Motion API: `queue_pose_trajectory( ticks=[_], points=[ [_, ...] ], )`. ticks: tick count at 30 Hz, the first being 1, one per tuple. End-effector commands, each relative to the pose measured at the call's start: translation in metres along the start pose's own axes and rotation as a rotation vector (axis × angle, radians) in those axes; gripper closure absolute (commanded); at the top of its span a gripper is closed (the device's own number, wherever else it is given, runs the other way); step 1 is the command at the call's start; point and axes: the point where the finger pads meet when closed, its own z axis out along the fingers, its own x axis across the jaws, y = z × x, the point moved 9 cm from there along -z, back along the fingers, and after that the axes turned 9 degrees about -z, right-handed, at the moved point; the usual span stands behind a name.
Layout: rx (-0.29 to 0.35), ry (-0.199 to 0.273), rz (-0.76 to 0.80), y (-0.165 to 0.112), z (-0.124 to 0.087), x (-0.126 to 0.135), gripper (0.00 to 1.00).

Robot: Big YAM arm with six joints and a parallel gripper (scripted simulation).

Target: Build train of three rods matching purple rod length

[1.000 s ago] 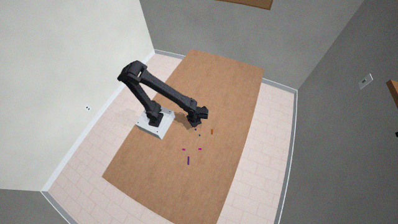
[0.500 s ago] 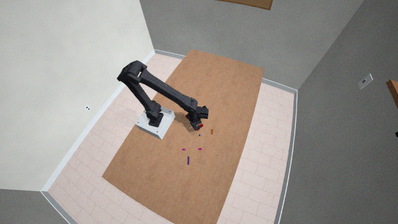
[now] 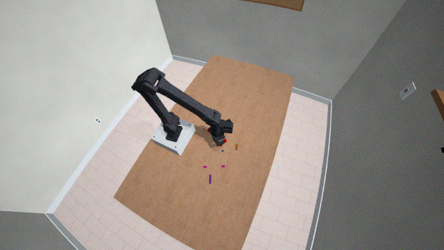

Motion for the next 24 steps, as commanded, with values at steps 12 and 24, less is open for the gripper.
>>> queue_pose_trajectory(
  ticks=[12, 24],
  points=[
    [-0.06, -0.063, 0.197, 0.021, -0.01, -0.052, 0.0],
    [-0.07, -0.069, 0.35, 0.019, -0.004, -0.079, 0.77]
  ],
)
